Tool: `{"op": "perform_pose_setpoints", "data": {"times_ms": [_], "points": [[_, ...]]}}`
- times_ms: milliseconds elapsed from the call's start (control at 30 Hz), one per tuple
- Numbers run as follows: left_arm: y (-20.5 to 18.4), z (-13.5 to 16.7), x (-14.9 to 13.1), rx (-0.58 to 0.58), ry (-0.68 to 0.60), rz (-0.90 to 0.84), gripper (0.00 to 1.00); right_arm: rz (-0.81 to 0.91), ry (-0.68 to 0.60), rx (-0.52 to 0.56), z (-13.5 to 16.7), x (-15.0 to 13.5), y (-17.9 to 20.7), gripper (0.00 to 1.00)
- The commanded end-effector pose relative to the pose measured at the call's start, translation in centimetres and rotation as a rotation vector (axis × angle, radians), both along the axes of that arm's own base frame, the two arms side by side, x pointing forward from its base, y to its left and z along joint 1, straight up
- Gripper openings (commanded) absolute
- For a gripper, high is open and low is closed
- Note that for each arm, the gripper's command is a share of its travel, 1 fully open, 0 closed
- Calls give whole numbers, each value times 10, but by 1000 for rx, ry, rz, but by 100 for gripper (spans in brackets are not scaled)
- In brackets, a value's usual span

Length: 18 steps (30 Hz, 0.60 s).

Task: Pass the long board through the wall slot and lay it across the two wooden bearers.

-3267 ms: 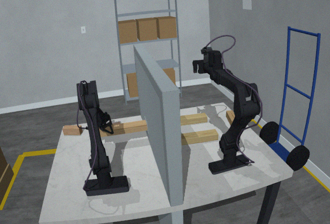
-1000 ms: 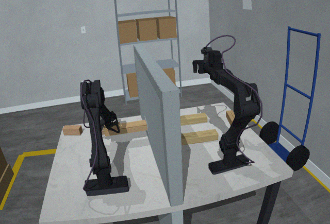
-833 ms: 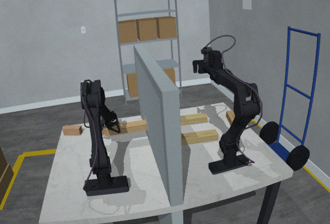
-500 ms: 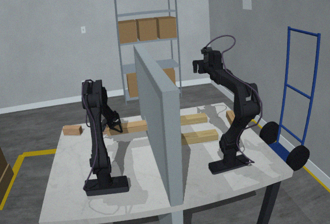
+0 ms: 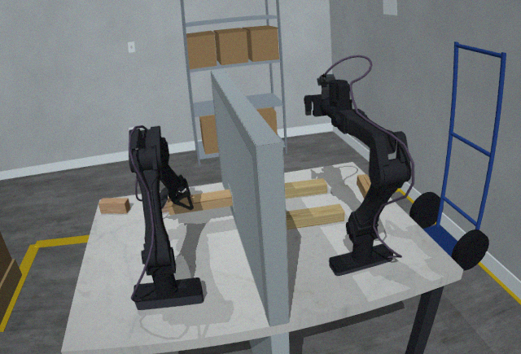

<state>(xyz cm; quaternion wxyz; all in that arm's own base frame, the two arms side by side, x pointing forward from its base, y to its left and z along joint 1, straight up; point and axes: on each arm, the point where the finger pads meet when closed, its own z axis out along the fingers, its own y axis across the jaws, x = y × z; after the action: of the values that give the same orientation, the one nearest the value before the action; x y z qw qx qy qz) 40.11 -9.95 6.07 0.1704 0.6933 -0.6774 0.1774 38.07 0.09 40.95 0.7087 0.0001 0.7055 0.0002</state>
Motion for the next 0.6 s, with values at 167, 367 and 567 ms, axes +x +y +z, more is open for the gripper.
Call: {"op": "perform_pose_setpoints", "data": {"times_ms": [167,367,567], "points": [[-28,35,23,-72,-114,-2,0,-23,-64,-12,28,-10,-6,100],[-40,47,26,-76,-148,-4,0,-23,-64,-12,28,-10,-6,100],[-50,47,26,-75,-147,-3,0,-23,-64,-12,28,-10,-6,100]]}}
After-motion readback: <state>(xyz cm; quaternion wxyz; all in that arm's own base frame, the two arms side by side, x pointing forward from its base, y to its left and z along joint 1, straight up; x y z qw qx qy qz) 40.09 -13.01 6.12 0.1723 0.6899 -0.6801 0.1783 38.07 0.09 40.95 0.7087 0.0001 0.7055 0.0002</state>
